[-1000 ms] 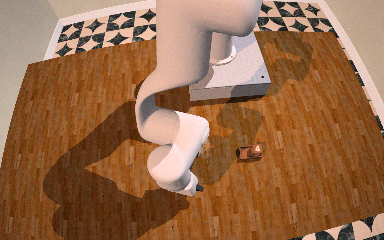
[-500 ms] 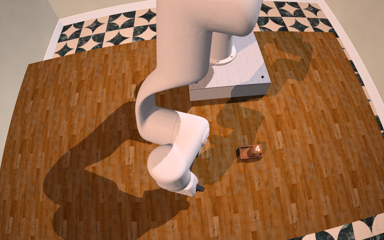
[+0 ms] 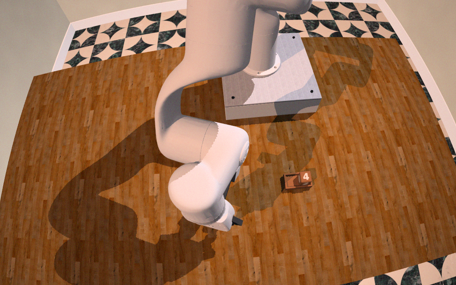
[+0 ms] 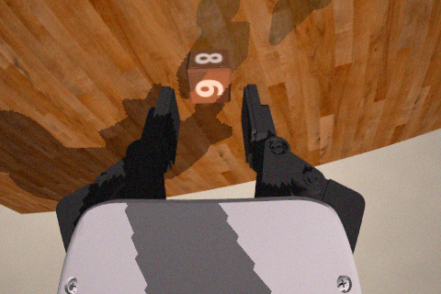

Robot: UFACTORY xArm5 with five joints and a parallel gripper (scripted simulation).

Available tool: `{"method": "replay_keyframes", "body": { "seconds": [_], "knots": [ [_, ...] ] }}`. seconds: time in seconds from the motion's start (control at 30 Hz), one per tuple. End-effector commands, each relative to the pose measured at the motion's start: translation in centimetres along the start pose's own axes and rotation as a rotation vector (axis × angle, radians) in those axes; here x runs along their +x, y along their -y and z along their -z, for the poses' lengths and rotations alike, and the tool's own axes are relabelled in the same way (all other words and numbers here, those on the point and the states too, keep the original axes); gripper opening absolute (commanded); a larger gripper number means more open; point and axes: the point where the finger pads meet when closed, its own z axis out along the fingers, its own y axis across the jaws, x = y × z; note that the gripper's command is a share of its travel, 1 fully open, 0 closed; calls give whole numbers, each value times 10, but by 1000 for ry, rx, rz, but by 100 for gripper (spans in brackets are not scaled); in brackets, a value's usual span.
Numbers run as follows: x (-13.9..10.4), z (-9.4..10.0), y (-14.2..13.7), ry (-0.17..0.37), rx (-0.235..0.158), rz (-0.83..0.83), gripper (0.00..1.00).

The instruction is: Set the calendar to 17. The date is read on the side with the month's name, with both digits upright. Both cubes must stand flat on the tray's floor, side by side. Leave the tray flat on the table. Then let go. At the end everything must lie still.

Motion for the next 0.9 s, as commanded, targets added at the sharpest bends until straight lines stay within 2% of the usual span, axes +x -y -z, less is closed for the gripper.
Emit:
{"method": "replay_keyframes", "body": {
  "seconds": [0.0,0.17,0.37,0.4,0.87],
  "knots": [
    [0,25,0,2,0,0,47],
    [0,44,0,2,0,0,47],
    [0,49,0,2,0,0,47],
    [0,49,0,2,0,0,100],
    [0,49,0,2,0,0,100]
  ]
}}
